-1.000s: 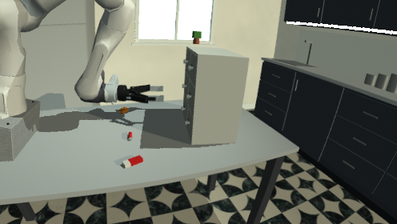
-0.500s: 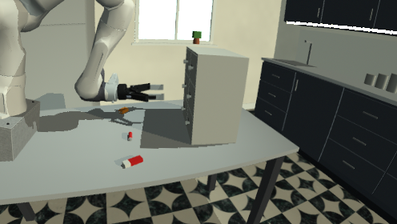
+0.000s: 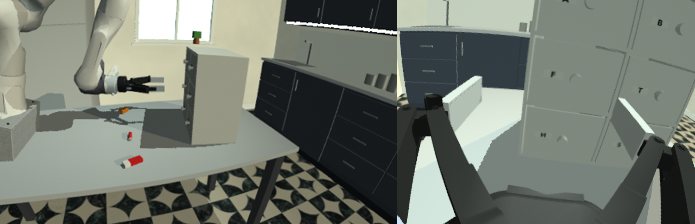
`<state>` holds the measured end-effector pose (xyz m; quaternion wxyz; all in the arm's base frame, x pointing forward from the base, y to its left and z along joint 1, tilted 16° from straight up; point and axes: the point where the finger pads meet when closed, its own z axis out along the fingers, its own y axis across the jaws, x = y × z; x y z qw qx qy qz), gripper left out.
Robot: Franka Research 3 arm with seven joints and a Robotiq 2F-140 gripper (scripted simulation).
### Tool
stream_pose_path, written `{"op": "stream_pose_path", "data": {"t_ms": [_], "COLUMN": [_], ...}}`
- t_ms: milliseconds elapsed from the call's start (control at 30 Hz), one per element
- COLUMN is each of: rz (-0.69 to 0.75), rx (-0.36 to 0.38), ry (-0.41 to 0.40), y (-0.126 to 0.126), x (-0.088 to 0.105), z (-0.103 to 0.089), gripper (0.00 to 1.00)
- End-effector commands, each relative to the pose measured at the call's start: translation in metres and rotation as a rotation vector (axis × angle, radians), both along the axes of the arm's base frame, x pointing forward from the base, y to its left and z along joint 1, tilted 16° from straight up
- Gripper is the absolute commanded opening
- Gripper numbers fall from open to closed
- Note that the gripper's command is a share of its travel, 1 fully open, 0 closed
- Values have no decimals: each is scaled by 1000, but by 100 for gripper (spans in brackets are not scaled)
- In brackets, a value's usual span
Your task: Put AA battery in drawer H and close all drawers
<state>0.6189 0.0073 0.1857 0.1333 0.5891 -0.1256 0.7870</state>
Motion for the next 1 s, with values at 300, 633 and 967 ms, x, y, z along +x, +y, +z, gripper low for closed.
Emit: {"op": "stream_pose_path", "data": {"t_ms": [300,633,967], "rz": [-3,-1,3], "rx": [6,19,53], "ry": [21,56,142], "y": [-1,0,3], "x": [-2,-5,-12], "z": [-2,0,4], "gripper": [100,100,100]}}
